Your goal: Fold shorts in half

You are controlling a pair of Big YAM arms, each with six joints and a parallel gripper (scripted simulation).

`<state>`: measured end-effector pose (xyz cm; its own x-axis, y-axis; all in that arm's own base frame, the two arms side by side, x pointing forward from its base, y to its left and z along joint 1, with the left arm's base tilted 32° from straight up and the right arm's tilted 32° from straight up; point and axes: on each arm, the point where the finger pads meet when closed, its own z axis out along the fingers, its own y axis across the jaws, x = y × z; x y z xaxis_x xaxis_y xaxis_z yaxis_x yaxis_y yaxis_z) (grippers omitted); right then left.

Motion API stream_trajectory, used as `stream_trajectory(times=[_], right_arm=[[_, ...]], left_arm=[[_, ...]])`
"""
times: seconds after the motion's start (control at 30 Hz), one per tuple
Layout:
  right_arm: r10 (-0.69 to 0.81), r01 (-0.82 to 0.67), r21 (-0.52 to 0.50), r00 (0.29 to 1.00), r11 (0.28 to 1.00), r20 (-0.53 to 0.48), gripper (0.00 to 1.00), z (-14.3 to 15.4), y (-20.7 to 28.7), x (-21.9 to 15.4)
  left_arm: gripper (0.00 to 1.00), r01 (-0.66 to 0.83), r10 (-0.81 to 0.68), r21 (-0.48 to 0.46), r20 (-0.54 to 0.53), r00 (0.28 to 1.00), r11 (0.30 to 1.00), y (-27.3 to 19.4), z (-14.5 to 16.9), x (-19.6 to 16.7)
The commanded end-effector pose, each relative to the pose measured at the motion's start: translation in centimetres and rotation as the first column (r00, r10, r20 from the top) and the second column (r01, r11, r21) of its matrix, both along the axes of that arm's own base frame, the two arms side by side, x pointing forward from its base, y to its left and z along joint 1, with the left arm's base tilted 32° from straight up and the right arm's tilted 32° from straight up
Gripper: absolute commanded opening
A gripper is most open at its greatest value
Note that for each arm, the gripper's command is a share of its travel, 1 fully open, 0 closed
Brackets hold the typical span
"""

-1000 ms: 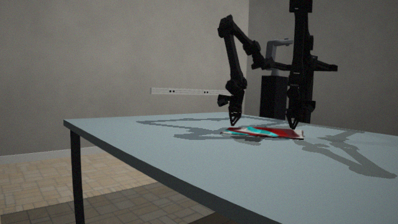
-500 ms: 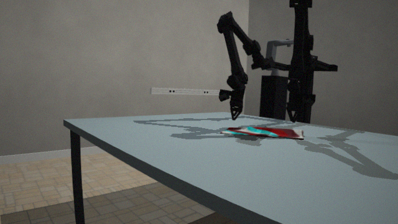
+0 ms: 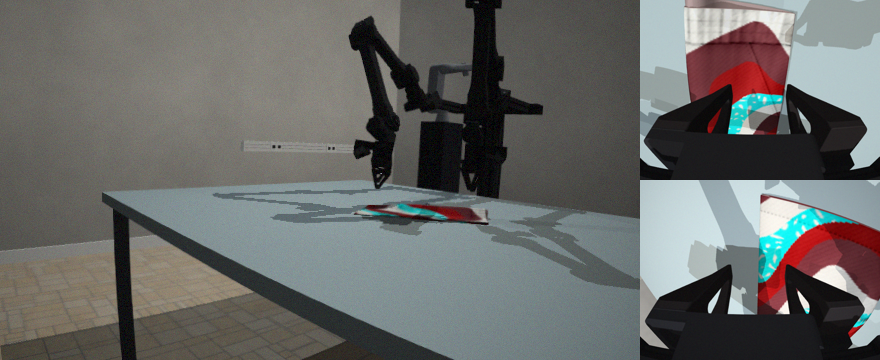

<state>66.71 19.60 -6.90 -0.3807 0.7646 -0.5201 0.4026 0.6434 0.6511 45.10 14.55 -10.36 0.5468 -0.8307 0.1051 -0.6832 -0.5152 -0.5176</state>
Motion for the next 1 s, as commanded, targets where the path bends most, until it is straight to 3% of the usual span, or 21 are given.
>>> stream_trajectory(times=[0.0,0.27,0.8,0.97], right_arm=[[0.001,-0.001,0.007,0.998,1.0,0.056,0.54,3.7,-0.2,2.0],[0.014,-0.013,-0.02,0.999,1.0,0.045,0.54,4.1,-1.0,1.2],[0.066,-0.058,-0.096,0.994,0.994,0.086,0.54,9.6,-2.7,1.8],[0.086,-0.071,-0.127,0.99,0.989,0.113,0.54,12.7,-3.6,2.2]], left_arm=[[0.54,0.033,-0.035,0.033,0.05,0.998,0.999,-0.2,2.3,1.7],[0.54,0.09,-0.091,0.054,0.033,0.995,0.995,-0.6,2.9,2.0],[0.54,0.277,-0.292,0.195,0.053,0.955,0.941,-1.3,7.6,5.0],[0.54,0.342,-0.37,0.262,0.064,0.927,0.902,-1.8,10.2,6.6]])
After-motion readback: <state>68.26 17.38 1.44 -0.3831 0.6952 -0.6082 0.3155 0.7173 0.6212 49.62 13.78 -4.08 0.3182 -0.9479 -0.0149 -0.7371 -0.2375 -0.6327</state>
